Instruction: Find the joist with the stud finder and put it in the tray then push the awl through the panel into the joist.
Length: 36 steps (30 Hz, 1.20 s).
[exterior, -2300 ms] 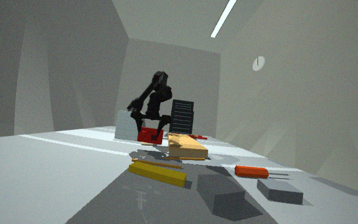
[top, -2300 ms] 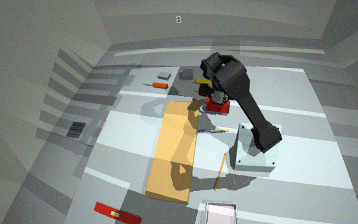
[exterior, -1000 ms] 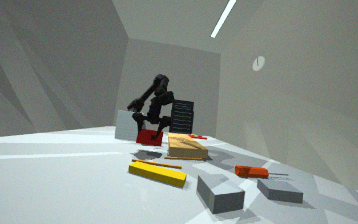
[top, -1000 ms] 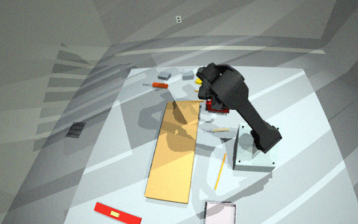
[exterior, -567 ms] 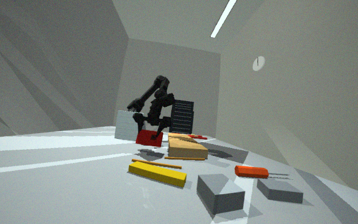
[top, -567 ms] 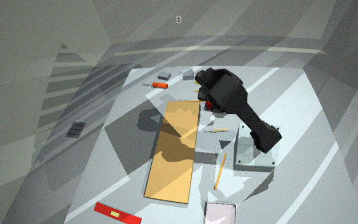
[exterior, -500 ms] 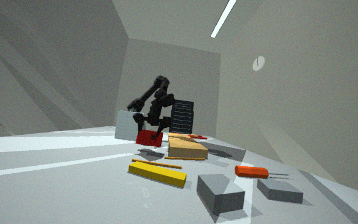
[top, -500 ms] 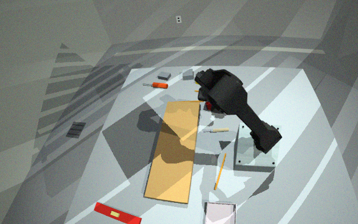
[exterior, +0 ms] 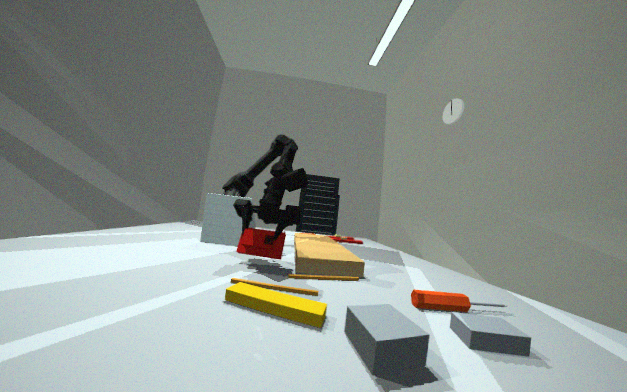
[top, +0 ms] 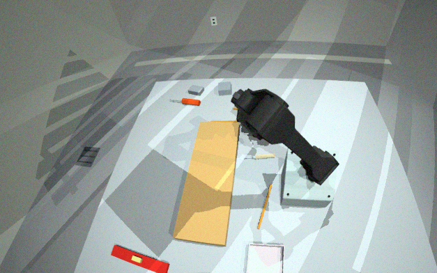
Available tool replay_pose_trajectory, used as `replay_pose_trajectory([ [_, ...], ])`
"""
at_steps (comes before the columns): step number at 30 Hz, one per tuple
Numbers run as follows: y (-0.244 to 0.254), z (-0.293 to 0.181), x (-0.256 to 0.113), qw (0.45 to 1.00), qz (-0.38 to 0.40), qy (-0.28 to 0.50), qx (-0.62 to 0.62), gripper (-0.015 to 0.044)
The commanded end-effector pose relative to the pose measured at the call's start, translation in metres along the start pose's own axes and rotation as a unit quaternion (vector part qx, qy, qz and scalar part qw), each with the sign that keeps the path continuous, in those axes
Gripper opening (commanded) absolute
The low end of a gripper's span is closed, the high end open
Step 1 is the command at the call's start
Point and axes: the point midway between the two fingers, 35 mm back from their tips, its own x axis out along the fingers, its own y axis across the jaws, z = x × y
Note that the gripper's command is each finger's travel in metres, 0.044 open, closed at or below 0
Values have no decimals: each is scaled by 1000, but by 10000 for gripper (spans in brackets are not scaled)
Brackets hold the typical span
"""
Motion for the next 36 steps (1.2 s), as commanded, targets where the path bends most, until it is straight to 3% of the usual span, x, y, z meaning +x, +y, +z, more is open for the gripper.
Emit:
replay_pose_trajectory([
  [1,1,0,0,1000,2,18,3,0],
  [36,2,8,0,991,1,137,4,0],
])
